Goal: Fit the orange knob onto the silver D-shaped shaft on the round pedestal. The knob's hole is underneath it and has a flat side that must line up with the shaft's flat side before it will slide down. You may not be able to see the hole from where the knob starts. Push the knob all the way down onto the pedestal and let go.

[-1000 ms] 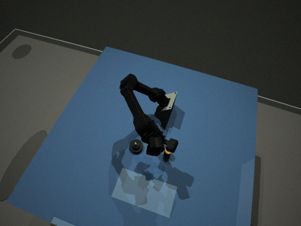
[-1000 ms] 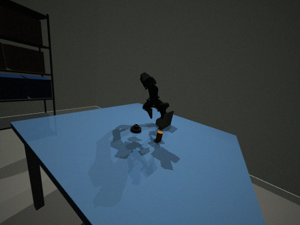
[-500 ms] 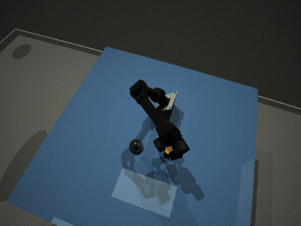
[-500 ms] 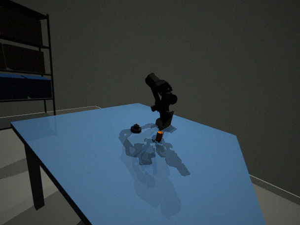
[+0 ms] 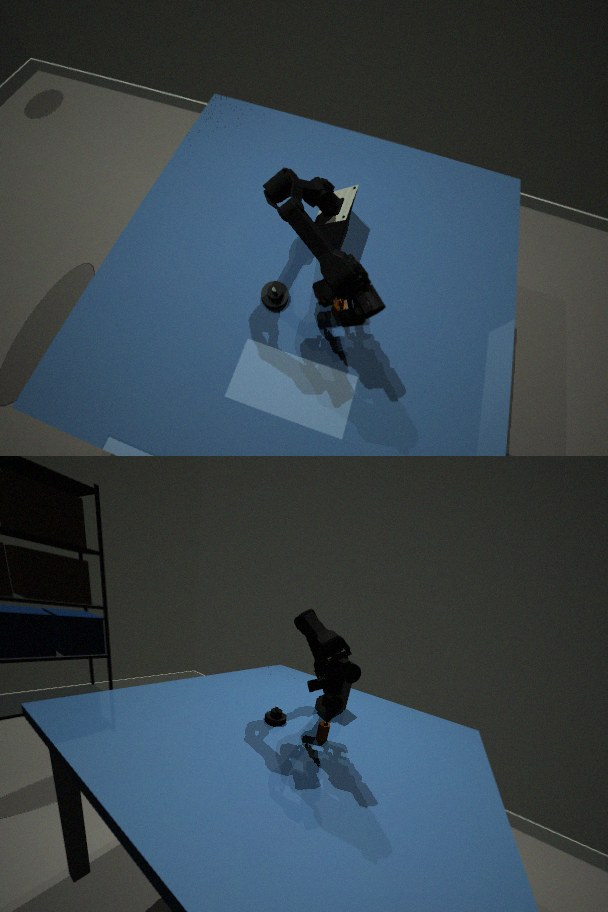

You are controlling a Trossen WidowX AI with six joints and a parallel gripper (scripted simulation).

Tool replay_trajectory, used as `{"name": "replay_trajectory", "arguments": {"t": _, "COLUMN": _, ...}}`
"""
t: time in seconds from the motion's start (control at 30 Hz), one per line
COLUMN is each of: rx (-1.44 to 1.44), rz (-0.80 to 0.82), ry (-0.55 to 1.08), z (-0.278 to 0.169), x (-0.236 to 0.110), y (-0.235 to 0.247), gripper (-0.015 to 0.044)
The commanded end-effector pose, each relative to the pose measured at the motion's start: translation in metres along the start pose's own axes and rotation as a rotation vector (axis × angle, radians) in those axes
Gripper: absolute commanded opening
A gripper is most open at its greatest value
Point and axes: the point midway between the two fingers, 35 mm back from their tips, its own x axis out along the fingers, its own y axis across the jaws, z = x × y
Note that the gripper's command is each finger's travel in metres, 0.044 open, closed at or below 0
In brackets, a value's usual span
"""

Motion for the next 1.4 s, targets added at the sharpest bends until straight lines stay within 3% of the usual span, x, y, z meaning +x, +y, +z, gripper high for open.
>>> {"name": "replay_trajectory", "arguments": {"t": 0.0, "rx": -0.005, "rz": 0.005, "ry": -0.007, "z": 0.0, "x": 0.007, "y": 0.0, "gripper": 0.044}}
{"name": "replay_trajectory", "arguments": {"t": 1.37, "rx": -0.004, "rz": 0.004, "ry": -0.01, "z": 0.003, "x": 0.075, "y": 0.0, "gripper": 0.044}}
